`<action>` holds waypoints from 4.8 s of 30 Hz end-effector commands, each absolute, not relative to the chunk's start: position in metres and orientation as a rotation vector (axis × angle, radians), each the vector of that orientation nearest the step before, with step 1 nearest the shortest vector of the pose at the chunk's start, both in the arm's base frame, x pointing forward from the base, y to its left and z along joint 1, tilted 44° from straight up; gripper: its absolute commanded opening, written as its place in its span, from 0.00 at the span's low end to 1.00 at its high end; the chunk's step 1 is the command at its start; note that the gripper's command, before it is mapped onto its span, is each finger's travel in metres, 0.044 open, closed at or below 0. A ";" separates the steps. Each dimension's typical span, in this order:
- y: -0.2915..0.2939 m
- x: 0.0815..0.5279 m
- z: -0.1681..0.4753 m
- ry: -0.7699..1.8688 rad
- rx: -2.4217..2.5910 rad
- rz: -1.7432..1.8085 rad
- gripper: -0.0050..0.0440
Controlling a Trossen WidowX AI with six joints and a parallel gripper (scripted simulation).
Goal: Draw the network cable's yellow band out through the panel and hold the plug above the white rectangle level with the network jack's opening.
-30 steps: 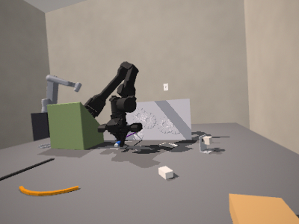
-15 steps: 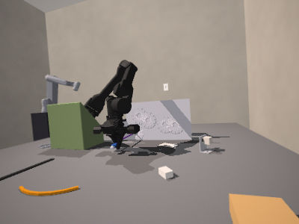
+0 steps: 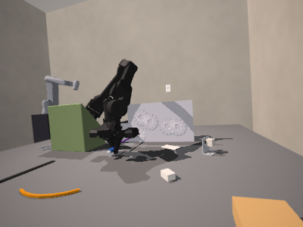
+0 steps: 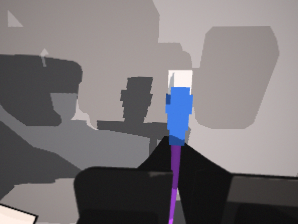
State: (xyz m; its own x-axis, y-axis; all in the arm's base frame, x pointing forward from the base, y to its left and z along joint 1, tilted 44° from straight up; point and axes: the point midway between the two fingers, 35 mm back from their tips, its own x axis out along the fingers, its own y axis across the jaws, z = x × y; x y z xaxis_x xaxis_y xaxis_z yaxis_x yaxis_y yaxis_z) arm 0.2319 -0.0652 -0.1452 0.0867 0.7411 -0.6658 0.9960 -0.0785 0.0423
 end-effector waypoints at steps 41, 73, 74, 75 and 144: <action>-0.081 0.353 -0.119 1.351 1.739 -0.129 0.00; -0.034 0.444 -0.060 1.144 1.588 0.516 0.00; -0.031 0.447 -0.056 1.136 1.579 0.547 0.00; -0.028 0.450 -0.053 1.129 1.570 0.577 0.00; -0.004 0.431 -0.036 1.104 1.540 0.656 0.00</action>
State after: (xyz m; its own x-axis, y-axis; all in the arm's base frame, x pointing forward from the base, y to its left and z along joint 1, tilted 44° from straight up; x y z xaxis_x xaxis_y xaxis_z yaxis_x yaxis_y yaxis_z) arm 0.4294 -0.0034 -0.0414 0.4147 0.8983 -0.1451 0.3142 0.0083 0.9493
